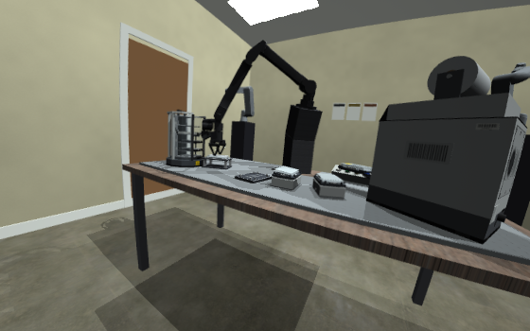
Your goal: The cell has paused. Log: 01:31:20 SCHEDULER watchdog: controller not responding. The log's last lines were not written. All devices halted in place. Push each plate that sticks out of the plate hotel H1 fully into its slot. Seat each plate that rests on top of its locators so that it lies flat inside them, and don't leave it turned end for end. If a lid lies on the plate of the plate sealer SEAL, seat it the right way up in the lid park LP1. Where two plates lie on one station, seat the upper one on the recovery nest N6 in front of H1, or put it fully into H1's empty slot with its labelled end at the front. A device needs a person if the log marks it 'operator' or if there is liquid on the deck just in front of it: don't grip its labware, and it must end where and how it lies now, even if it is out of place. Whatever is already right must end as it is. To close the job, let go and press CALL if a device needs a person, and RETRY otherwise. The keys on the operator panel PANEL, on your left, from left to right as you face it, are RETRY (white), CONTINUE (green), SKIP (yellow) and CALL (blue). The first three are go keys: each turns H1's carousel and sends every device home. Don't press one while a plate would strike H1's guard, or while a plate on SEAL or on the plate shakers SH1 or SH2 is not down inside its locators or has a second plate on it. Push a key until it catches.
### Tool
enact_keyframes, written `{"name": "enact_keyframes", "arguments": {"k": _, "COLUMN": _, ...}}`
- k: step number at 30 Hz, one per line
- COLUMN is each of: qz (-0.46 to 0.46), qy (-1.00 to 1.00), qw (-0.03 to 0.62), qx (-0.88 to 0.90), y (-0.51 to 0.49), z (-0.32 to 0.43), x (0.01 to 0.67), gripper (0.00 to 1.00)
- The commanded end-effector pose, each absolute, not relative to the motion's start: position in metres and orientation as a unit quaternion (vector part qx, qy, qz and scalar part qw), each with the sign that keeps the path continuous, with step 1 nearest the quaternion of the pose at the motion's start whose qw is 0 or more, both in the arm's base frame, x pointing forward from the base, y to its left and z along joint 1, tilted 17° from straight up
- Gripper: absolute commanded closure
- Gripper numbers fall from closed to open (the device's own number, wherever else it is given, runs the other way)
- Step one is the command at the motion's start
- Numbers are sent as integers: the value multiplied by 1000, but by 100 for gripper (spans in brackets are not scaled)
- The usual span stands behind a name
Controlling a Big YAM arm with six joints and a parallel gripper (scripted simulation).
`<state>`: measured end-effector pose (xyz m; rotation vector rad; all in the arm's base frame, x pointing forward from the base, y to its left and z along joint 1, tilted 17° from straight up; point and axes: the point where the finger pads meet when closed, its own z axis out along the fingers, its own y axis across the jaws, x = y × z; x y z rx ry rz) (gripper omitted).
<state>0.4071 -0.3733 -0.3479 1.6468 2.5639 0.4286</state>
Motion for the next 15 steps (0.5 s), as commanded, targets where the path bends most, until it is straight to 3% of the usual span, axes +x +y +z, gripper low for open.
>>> {"name": "enact_keyframes", "arguments": {"k": 1, "qz": 138, "qy": 831, "qw": 43, "qx": 537, "y": -390, "z": -323, "x": 404, "gripper": 0}}
{"name": "enact_keyframes", "arguments": {"k": 8, "qz": 138, "qy": 831, "qw": 43, "qx": 537, "y": -392, "z": -310, "x": 401, "gripper": 0}}
{"name": "enact_keyframes", "arguments": {"k": 9, "qz": 144, "qy": 830, "qw": 20, "qx": 538, "y": -375, "z": -333, "x": 388, "gripper": 0}}
{"name": "enact_keyframes", "arguments": {"k": 15, "qz": 138, "qy": 833, "qw": 43, "qx": 535, "y": -393, "z": -299, "x": 400, "gripper": 0}}
